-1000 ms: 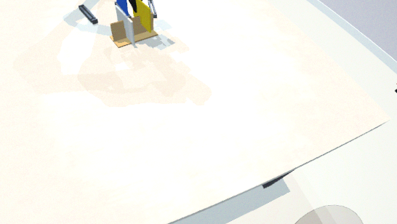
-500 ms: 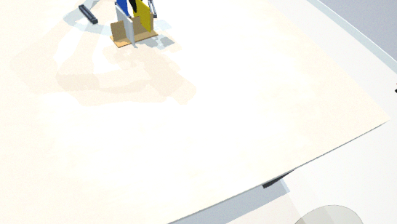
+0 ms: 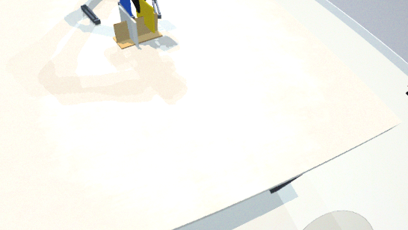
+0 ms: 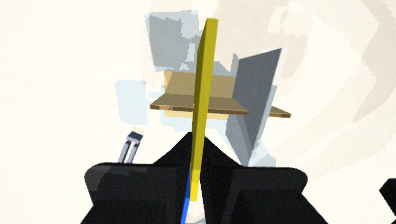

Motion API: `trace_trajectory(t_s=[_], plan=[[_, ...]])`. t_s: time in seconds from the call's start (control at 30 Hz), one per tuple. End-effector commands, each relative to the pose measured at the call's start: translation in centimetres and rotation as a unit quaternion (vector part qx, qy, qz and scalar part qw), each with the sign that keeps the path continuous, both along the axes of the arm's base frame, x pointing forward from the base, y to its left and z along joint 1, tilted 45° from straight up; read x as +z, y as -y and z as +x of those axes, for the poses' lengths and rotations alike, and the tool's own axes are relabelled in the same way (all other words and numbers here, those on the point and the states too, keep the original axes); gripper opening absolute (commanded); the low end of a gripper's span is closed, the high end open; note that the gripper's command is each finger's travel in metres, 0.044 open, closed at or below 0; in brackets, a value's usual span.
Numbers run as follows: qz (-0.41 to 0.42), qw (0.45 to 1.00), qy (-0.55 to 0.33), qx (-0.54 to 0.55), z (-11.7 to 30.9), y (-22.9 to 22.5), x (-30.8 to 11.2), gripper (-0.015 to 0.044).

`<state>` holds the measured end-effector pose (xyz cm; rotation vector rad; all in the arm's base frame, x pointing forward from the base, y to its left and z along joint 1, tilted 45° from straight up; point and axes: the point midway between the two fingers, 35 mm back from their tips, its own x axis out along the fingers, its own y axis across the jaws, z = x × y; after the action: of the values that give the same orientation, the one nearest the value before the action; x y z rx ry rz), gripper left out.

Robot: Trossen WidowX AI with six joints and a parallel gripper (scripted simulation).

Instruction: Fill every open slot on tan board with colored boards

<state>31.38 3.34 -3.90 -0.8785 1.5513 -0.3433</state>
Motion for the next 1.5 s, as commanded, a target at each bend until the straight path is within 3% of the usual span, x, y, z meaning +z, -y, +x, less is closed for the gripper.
trace_trajectory(t_s=[0.0,1.47], plan=[[-0.003,1.000,-0.006,0.001,-0.20,0.20,-0.02,0.0000],[-0.003,1.000,-0.004,-0.001,-0.21,0.24,-0.04,0.0000]])
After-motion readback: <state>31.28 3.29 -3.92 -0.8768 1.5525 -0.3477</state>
